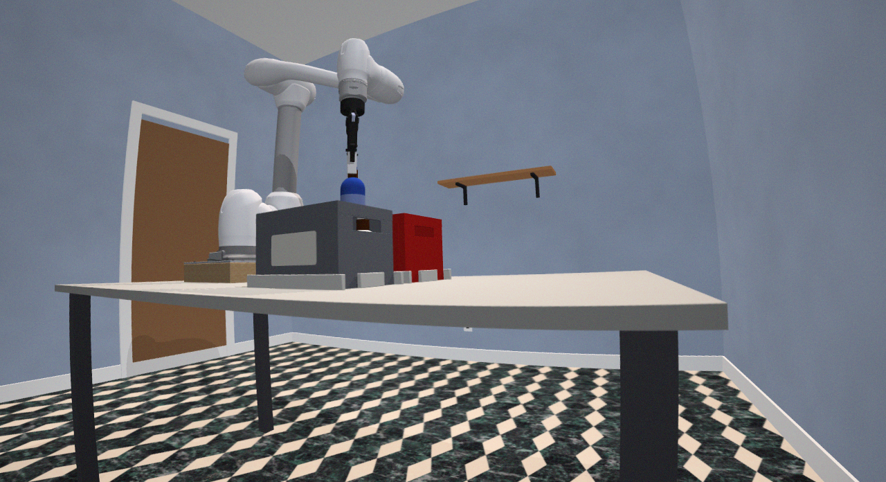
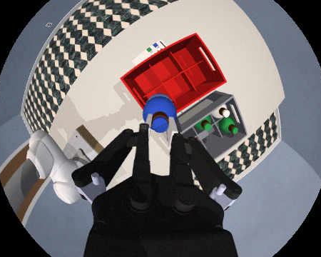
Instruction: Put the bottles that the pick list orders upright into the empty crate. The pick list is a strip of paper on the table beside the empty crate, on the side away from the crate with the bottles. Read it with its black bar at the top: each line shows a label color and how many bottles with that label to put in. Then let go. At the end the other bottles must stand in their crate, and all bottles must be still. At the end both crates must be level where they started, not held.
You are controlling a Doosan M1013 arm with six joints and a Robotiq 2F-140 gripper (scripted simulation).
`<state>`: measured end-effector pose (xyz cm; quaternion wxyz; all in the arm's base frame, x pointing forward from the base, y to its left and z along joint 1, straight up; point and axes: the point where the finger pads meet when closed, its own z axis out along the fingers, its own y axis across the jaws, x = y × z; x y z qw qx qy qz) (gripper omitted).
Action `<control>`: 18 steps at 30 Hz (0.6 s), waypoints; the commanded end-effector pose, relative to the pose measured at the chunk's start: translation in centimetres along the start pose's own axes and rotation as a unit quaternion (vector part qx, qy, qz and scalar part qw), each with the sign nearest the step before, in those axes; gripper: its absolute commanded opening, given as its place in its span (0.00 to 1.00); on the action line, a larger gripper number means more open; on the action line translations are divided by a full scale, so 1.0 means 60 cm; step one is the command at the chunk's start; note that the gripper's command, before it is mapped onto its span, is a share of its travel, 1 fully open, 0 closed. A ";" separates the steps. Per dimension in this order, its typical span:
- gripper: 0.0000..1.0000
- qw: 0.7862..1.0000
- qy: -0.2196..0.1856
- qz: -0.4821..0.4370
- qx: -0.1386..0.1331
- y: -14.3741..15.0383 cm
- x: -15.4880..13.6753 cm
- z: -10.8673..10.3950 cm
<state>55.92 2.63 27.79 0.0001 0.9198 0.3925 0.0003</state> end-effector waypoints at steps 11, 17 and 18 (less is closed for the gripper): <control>0.00 1.000 0.000 0.000 0.000 0.000 0.000 0.010; 0.00 1.000 0.000 0.000 0.000 0.000 -0.001 0.020; 0.00 1.000 0.000 0.000 0.000 0.000 -0.001 0.022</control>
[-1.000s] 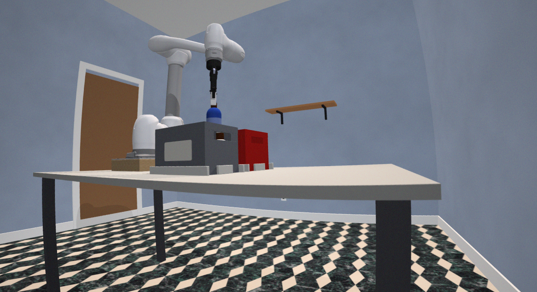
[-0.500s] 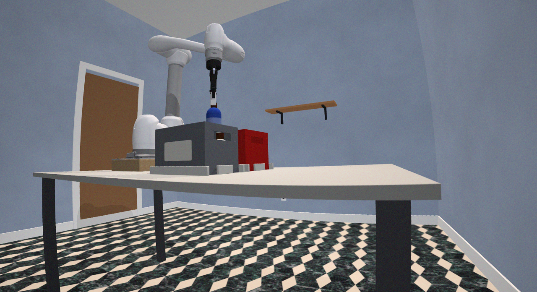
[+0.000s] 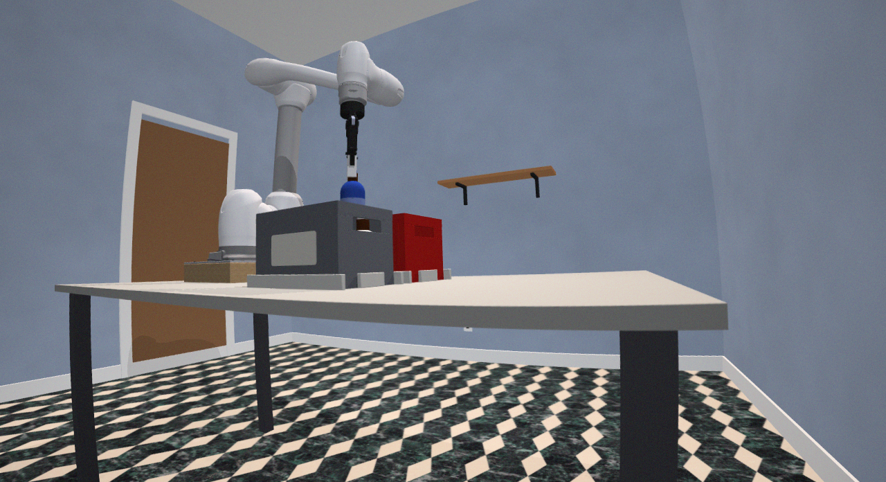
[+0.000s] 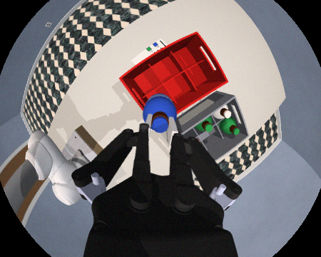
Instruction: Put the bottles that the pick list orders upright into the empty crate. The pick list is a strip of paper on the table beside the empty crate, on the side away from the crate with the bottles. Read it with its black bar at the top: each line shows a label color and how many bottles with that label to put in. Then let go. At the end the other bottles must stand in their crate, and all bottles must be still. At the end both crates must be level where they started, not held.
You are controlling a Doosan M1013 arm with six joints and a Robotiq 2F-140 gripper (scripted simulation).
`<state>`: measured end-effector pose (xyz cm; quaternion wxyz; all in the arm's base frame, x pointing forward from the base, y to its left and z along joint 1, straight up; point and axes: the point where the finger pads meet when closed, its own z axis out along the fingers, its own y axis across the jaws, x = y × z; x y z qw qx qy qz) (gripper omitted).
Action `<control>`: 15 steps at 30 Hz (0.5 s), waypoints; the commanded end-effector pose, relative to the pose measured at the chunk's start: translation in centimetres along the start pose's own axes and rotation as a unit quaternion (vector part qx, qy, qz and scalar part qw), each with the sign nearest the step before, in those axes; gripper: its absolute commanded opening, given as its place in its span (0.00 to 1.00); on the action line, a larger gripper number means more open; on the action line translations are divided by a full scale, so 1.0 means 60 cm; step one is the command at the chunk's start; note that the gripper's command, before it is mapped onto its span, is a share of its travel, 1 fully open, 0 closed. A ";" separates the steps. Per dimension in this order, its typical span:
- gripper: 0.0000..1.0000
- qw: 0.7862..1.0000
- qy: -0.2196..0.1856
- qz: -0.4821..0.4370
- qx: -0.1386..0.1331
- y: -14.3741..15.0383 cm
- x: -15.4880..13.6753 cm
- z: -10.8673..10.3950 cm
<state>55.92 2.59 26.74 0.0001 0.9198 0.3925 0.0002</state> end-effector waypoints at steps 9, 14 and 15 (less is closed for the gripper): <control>0.00 1.000 0.000 0.000 0.000 0.000 0.000 0.016; 0.00 1.000 0.000 0.000 0.000 0.000 0.000 0.024; 0.00 1.000 0.000 0.000 0.000 0.000 0.000 0.026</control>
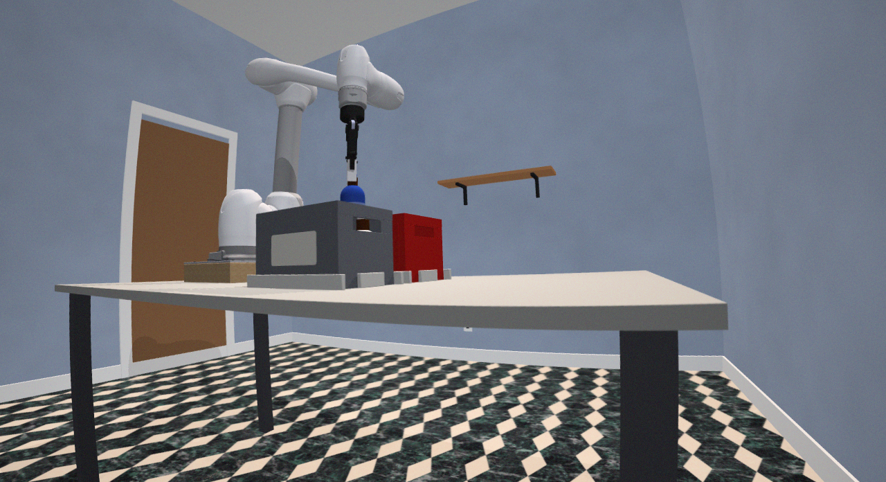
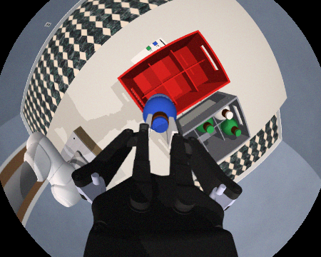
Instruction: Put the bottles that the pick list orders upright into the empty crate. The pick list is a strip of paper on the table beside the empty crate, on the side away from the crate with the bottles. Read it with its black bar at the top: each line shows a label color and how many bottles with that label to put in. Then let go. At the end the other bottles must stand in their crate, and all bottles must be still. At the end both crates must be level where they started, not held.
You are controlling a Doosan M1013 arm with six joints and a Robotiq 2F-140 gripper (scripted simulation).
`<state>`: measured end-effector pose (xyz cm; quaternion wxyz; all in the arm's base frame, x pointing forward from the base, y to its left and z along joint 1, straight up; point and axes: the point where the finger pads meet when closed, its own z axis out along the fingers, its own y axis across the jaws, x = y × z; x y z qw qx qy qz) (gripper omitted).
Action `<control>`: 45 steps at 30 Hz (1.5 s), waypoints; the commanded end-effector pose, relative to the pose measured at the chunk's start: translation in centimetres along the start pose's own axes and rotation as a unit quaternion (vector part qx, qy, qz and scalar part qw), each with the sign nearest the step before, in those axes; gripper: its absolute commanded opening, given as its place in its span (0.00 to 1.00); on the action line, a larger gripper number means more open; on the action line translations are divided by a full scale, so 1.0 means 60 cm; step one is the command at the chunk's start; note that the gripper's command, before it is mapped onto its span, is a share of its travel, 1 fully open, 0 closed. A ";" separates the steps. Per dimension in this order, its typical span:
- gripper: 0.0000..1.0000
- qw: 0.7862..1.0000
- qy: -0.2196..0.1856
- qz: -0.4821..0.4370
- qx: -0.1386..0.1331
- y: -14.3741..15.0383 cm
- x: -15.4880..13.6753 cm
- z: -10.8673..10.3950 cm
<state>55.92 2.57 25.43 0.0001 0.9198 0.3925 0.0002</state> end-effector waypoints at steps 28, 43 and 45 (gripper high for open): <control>0.00 1.000 0.000 0.000 0.000 0.000 0.000 0.044; 0.00 1.000 0.000 0.000 0.000 0.000 0.000 0.067; 0.00 1.000 0.000 0.000 0.000 0.000 0.000 0.069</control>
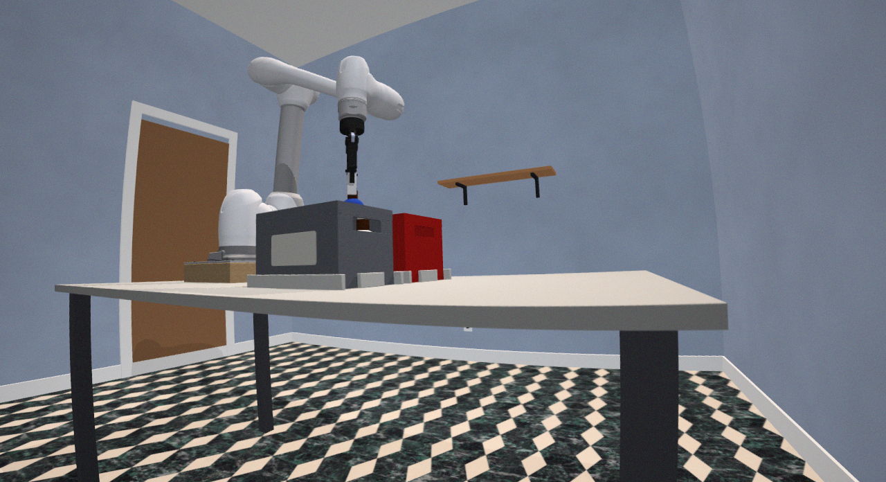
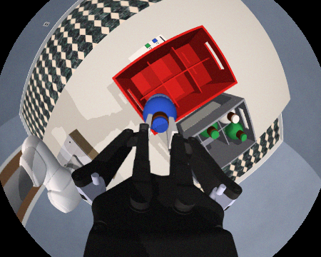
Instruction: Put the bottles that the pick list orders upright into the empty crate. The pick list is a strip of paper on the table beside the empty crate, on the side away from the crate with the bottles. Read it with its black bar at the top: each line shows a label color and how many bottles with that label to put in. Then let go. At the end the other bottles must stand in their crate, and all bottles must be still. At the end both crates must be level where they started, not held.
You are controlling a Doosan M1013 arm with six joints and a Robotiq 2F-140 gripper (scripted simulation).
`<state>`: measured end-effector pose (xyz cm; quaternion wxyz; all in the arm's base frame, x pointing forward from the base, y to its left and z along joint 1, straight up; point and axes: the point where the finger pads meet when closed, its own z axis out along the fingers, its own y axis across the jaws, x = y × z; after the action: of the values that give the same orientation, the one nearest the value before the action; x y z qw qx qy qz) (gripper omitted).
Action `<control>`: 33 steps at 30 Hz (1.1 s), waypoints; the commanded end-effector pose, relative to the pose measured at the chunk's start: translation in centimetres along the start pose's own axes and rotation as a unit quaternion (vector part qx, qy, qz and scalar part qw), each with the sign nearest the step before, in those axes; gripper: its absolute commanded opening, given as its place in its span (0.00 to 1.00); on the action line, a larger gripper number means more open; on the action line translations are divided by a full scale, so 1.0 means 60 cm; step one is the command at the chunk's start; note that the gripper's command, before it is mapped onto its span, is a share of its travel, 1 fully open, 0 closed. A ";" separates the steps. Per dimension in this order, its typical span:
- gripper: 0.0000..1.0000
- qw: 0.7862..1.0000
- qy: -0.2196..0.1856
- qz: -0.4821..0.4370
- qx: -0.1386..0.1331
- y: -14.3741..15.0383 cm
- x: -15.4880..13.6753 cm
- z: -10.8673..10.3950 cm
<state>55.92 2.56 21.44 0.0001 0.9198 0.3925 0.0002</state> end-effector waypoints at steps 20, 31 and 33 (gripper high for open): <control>0.00 1.000 0.000 0.000 0.000 0.000 0.000 0.032; 0.00 1.000 0.000 0.000 0.000 0.000 0.000 0.051; 0.00 1.000 0.000 0.000 0.000 0.000 0.000 0.051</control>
<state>55.92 2.56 18.48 0.0001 0.9198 0.3925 0.0002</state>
